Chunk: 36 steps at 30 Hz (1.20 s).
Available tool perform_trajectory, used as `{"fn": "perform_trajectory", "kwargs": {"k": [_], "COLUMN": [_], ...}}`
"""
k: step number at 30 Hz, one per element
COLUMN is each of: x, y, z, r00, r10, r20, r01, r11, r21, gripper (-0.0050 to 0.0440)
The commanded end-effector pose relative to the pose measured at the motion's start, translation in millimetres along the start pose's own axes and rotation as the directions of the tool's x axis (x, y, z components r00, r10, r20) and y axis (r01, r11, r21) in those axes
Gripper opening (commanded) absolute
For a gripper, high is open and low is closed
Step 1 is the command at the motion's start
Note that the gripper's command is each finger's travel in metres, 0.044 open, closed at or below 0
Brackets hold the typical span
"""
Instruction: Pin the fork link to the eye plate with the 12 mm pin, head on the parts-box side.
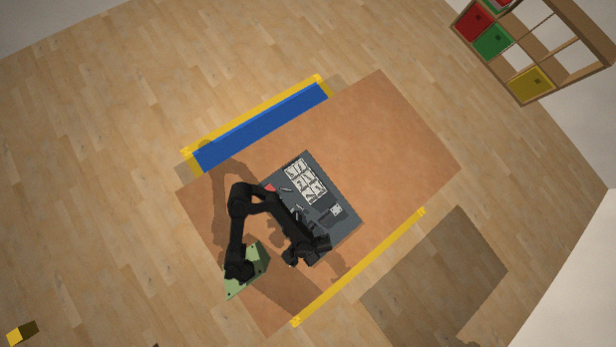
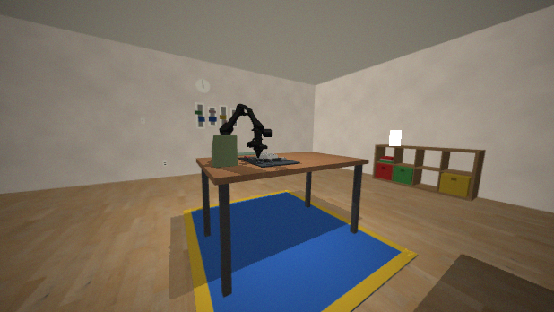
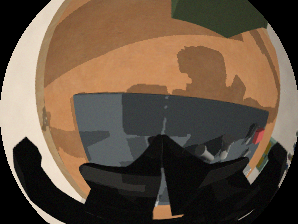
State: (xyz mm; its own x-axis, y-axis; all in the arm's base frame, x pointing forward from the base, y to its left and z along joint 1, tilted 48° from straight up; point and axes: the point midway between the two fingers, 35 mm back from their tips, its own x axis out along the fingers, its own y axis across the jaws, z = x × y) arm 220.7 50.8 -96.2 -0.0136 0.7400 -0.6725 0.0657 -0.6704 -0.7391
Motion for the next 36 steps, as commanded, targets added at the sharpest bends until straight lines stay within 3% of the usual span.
{"fn": "perform_trajectory", "kwargs": {"k": [1,6,8,15,19,23,25,28,36], "x": [0,0,0,0,0,1,1,3,14], "y": [0,0,0,0,0,-1,-1,-4,-4], "z": [1,0,0,0,-2,-42,-42,-68,-70], "r00": [1.0,1.0,1.0,1.0,1.0,1.0,1.0,1.0,1.0], "r10": [-0.004,0.0,0.0,0.0,0.0,-0.001,-0.001,-0.004,-0.004], "r20": [0.001,0.0,0.0,0.0,0.0,0.0,0.0,0.001,0.001], "r01": [0.004,0.0,0.0,0.0,0.0,0.001,0.001,0.004,0.004], "r11": [1.0,1.0,1.0,1.0,1.0,0.992,0.992,0.978,0.977], "r21": [0.01,0.0,0.0,0.0,-0.005,-0.126,-0.126,-0.209,-0.215], "gripper": [0.0,0.012,0.012,0.0288,0.029,0.029,0.029,0.029,0.029]}}
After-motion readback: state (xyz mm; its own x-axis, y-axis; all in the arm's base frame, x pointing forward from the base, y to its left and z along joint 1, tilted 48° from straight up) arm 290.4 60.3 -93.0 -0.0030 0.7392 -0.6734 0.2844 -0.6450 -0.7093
